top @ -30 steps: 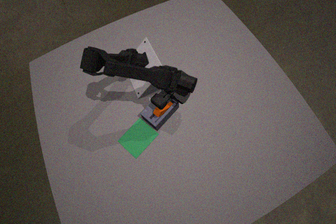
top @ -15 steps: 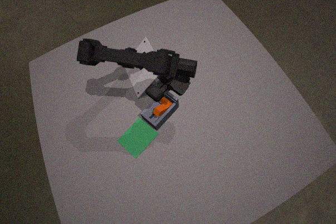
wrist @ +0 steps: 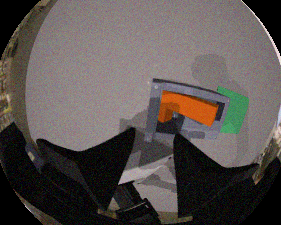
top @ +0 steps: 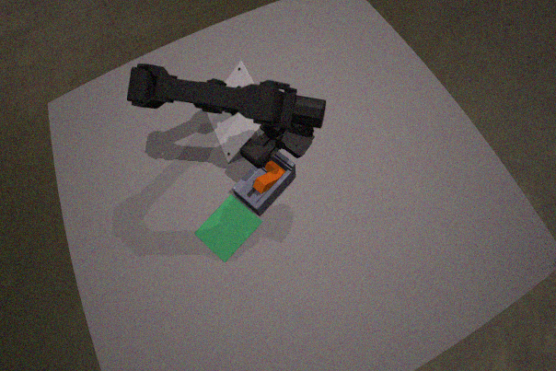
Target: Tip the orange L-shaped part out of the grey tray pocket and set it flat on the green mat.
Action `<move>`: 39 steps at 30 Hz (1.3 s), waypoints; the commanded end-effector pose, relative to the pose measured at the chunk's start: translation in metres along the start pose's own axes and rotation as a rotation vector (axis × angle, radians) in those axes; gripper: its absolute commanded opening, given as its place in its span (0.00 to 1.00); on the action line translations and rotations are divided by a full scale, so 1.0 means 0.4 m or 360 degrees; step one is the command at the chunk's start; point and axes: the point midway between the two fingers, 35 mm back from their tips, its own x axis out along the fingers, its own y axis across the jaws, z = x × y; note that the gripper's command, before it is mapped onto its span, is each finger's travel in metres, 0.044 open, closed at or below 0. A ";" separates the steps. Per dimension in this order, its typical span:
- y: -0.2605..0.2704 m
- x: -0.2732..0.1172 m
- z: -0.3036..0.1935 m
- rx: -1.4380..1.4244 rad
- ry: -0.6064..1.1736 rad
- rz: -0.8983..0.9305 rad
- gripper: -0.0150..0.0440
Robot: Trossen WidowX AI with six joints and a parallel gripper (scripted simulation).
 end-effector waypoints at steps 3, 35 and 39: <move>0.000 0.001 0.000 -0.0002 0.0001 -0.0001 0.56; -0.188 -0.007 0.027 0.2509 0.0001 0.0003 0.73; -0.188 -0.007 0.027 0.2509 0.0001 0.0003 0.73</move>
